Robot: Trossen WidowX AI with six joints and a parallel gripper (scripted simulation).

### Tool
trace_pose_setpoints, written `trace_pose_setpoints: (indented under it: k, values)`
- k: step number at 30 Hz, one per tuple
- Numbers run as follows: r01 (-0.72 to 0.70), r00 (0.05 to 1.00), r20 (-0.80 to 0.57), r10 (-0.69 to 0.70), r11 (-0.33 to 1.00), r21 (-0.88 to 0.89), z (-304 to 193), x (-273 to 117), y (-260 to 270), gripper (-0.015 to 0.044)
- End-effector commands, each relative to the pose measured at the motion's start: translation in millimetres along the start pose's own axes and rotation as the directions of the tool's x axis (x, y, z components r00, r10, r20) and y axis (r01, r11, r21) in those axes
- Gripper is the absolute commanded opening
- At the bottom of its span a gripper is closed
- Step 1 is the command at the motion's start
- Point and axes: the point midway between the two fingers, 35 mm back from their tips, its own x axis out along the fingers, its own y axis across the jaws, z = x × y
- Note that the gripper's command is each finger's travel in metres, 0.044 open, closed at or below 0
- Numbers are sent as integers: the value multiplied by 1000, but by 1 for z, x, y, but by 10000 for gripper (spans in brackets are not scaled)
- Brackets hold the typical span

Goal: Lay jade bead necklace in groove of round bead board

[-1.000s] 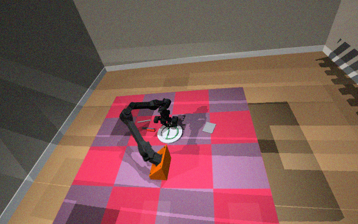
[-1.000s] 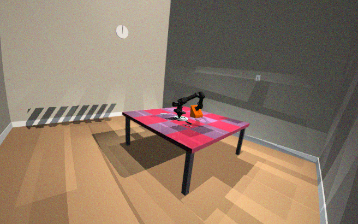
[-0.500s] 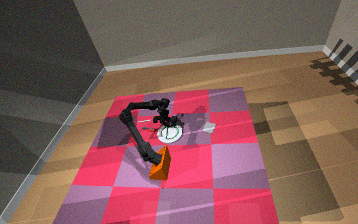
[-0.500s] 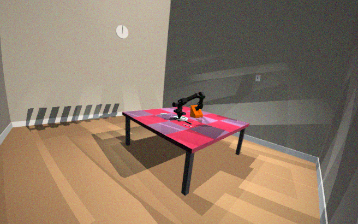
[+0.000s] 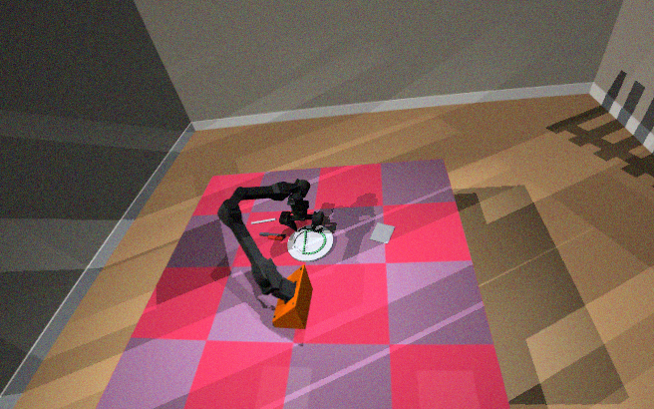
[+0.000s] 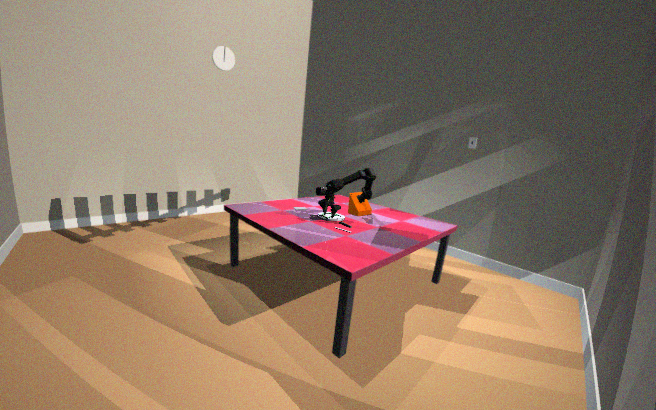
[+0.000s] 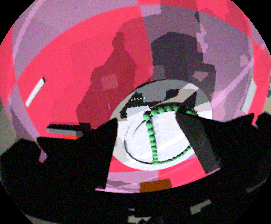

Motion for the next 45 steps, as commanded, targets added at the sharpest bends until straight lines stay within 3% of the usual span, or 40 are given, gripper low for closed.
trace_pose_setpoints:
  k: [1,21,28,33,45]
  values:
    - [-1,1000,2,1,1000,-1,0,-1,0,440]
    - [-3,1000,4,3,1000,-1,0,-3,0,440]
    - [0,1000,3,1,980,-197,-11,-35,-3,256]
    - [0,1000,3,1,979,-203,-11,-34,-3,125]
    - [0,1000,9,2,979,-206,-9,-22,-3,120]
